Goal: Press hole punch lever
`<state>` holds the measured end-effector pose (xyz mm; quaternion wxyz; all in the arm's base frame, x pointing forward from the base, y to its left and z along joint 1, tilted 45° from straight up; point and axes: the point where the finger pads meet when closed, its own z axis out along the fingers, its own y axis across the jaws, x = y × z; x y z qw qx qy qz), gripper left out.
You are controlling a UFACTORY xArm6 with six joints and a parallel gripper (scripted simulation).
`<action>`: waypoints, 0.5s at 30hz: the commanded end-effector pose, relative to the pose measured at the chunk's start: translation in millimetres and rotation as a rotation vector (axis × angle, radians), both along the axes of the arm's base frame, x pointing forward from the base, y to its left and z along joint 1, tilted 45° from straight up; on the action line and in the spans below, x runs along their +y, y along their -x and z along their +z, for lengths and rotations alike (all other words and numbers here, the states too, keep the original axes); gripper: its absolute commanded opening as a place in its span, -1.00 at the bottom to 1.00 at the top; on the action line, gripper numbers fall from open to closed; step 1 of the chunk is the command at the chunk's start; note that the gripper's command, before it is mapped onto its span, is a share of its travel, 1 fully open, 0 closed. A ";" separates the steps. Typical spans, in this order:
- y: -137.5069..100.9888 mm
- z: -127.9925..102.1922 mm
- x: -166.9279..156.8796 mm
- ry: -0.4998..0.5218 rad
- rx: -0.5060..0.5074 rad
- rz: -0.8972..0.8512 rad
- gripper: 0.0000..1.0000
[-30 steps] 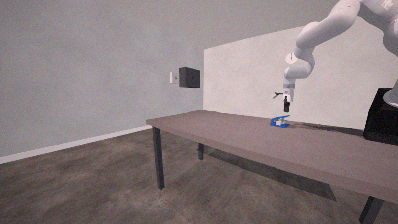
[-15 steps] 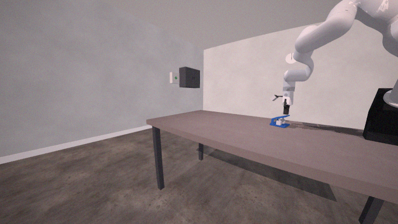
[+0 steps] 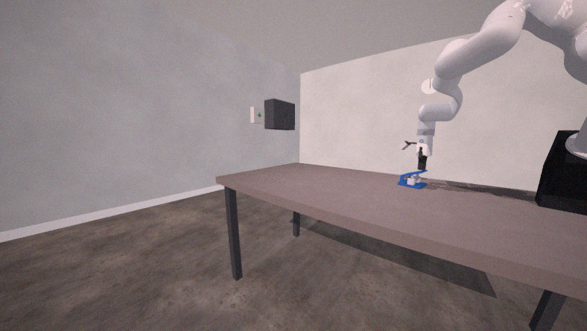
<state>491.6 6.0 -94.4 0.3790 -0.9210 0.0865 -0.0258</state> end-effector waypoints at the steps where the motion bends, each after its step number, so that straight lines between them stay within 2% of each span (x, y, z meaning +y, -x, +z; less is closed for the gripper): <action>1: -1.2 0.9 -1.2 0.001 -0.003 -0.002 -1.00; 15: -1.8 -3.1 2.7 0.001 -0.003 -0.002 -1.00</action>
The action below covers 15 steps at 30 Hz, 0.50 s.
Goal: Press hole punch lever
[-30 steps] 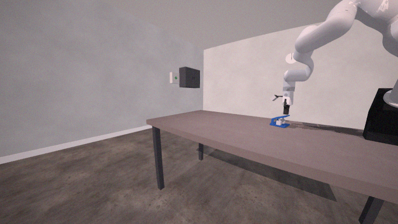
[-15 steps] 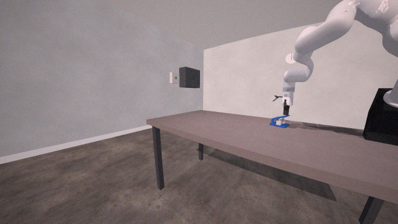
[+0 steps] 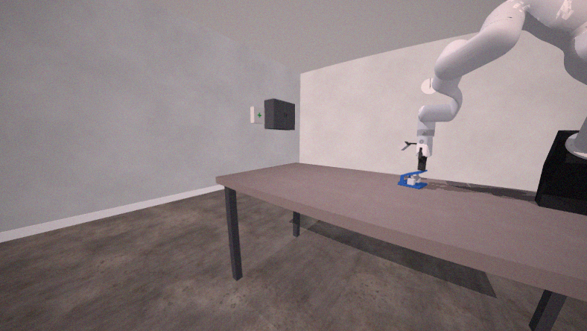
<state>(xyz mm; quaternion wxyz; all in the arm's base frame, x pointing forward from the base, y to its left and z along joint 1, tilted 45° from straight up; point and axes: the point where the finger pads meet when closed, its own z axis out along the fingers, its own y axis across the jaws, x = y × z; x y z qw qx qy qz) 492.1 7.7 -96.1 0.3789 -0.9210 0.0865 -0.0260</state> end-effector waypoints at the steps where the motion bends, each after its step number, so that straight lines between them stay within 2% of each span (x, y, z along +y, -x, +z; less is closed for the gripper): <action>1: -1.6 -2.2 1.8 0.001 -0.002 -0.002 -1.00; 15: -1.9 -4.5 4.0 0.001 -0.002 -0.002 -1.00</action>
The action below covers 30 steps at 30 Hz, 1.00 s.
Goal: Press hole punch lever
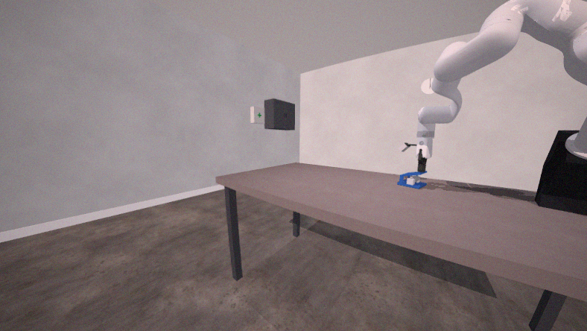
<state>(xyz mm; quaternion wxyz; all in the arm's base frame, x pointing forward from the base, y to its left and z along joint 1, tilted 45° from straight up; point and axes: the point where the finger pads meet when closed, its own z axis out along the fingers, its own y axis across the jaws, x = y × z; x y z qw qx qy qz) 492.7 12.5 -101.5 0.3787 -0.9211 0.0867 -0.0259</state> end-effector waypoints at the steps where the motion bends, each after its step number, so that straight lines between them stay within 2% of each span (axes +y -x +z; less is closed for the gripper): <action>1: -1.3 0.9 -0.8 0.001 -0.003 -0.001 -1.00; 30: -2.5 -6.2 6.2 0.001 -0.003 -0.001 -1.00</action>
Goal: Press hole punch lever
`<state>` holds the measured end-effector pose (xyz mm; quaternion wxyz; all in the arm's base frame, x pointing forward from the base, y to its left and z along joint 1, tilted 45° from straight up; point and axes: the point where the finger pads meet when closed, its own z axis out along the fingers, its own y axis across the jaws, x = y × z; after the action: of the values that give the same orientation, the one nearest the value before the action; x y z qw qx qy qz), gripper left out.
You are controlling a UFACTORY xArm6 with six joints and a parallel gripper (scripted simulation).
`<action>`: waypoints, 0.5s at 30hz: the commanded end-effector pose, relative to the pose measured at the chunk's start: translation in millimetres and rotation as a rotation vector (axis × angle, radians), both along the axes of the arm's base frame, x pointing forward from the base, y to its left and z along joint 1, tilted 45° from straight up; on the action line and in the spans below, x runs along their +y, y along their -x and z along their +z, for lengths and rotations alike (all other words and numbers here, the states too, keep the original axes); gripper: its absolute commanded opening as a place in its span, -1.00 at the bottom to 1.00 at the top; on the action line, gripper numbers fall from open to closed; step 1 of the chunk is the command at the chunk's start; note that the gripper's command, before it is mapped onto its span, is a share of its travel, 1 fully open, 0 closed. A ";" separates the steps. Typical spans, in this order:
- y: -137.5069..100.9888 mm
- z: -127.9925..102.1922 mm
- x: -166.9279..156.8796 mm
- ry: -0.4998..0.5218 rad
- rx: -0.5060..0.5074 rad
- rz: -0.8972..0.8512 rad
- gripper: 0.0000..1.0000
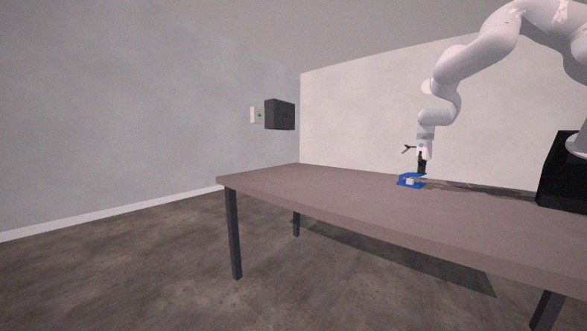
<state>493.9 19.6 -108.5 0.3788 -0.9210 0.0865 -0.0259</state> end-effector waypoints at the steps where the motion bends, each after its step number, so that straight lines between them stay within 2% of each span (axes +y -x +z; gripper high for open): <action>1: -1.2 0.8 -1.0 0.001 -0.003 -0.002 -1.00; 15: -2.4 -6.3 5.9 0.001 -0.003 -0.002 -1.00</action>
<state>494.7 25.4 -114.7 0.3788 -0.9211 0.0866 -0.0258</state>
